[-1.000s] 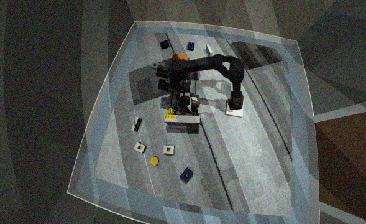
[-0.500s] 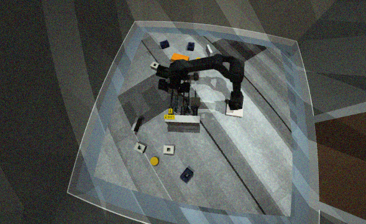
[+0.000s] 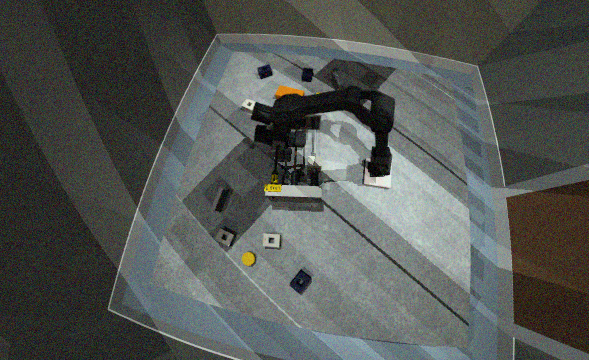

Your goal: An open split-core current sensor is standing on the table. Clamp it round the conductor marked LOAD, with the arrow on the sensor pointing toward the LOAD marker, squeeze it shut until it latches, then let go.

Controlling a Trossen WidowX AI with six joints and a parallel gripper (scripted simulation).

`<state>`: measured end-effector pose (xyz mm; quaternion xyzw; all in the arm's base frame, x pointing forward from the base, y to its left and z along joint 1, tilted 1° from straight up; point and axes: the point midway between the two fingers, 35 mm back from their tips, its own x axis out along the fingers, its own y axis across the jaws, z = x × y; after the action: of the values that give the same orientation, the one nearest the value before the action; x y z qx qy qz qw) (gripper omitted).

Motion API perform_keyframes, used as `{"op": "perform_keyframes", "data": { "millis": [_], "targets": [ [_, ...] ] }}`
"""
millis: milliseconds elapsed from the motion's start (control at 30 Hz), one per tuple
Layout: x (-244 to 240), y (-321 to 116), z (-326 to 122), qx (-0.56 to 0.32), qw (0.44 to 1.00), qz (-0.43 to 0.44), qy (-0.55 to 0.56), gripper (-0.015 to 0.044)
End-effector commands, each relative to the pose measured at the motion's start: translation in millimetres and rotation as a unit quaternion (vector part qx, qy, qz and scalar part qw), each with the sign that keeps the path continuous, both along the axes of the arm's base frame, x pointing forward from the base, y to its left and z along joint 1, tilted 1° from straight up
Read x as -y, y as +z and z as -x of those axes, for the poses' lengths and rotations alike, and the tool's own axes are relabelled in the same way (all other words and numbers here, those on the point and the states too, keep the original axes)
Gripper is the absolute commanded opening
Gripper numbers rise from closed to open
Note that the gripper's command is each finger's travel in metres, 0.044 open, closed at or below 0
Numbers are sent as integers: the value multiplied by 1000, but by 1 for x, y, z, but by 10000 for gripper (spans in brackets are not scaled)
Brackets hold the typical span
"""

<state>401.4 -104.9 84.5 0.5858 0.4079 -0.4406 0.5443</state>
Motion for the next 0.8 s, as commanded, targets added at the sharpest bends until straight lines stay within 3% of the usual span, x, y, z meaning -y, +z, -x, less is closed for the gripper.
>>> {"op": "perform_keyframes", "data": {
  "millis": [0, 400, 767],
  "targets": [
    [-1, 0, 0, -1, 1000, -1, 0, 0],
    [0, 2, -4, -119, 993, -9, 2, 0],
    [0, 0, -4, -121, 993, -9, 2, 0]
  ]
}}
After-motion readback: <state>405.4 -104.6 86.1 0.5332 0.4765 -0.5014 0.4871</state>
